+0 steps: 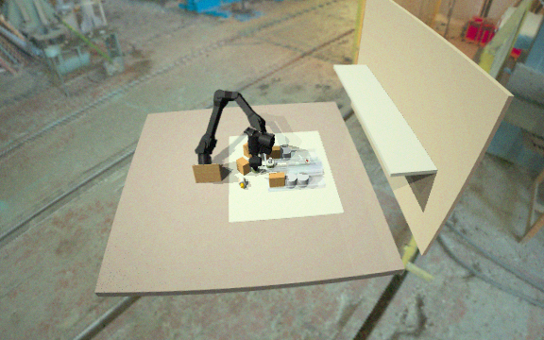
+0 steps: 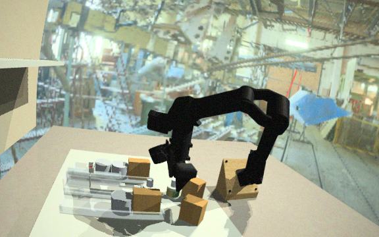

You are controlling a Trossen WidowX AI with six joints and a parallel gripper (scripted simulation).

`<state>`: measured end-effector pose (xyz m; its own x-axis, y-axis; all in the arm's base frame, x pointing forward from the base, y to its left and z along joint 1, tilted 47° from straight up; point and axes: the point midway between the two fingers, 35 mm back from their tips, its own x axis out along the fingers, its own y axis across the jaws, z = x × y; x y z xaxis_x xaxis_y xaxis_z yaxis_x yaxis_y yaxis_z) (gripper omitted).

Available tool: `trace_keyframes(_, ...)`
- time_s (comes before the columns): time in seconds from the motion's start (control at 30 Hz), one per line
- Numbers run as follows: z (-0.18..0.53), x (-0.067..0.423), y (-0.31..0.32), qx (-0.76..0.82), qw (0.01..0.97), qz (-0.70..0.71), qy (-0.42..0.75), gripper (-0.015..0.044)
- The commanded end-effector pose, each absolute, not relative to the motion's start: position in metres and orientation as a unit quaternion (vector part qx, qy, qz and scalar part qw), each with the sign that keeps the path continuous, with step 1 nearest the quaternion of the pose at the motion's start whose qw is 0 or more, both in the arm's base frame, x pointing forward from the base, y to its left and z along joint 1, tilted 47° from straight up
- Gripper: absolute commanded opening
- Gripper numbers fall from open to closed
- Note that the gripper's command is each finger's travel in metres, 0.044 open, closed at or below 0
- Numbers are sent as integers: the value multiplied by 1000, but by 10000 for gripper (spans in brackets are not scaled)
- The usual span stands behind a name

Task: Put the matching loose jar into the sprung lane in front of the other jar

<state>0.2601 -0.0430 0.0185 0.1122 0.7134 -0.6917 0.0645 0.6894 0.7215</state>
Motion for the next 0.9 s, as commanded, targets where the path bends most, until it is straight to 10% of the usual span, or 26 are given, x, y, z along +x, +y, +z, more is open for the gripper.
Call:
trace_keyframes(0.0,14,261,-38,316,676,238,621,440)
trace_keyframes(0.4,3,262,-26,317,676,239,621,440)
trace_keyframes(0.87,3,262,-26,317,676,239,621,151)
